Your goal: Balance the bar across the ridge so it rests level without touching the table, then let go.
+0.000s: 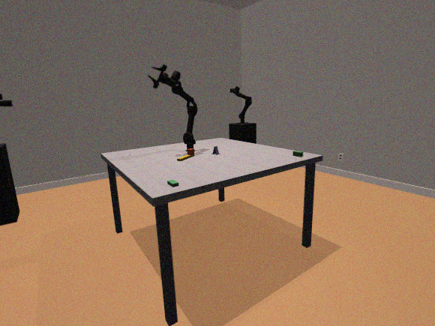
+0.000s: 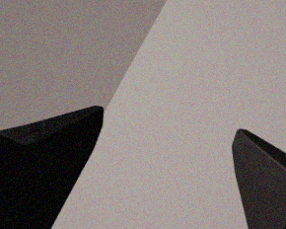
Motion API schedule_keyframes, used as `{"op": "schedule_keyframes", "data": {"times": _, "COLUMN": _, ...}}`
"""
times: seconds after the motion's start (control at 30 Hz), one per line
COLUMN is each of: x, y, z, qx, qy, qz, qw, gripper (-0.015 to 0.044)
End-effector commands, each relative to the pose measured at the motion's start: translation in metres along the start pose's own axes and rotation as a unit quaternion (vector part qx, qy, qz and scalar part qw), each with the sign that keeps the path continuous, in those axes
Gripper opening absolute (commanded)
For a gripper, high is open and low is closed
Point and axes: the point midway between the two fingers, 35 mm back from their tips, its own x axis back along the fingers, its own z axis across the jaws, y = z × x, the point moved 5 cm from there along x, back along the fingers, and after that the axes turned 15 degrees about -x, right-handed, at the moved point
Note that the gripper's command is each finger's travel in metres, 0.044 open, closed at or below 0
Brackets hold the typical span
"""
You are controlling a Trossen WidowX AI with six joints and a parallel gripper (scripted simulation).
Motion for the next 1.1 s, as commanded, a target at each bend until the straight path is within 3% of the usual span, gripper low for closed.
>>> {"op": "schedule_keyframes", "data": {"times": 0.0, "x": 0.004, "y": -0.035, "z": -0.035, "qx": 0.069, "qy": -0.051, "qz": 0.075, "qw": 0.994, "gripper": 0.0315}}
{"op": "schedule_keyframes", "data": {"times": 0.23, "x": 0.025, "y": -0.086, "z": -0.089, "qx": 0.168, "qy": -0.125, "qz": 0.200, "qw": 0.957, "gripper": 0.0315}}
{"op": "schedule_keyframes", "data": {"times": 0.5, "x": 0.068, "y": -0.131, "z": -0.150, "qx": 0.267, "qy": -0.198, "qz": 0.345, "qw": 0.878, "gripper": 0.0315}}
{"op": "schedule_keyframes", "data": {"times": 0.77, "x": 0.126, "y": -0.158, "z": -0.203, "qx": 0.348, "qy": -0.260, "qz": 0.481, "qw": 0.762, "gripper": 0.0315}}
{"op": "schedule_keyframes", "data": {"times": 1.07, "x": 0.201, "y": -0.165, "z": -0.250, "qx": 0.414, "qy": -0.315, "qz": 0.612, "qw": 0.596, "gripper": 0.0315}}
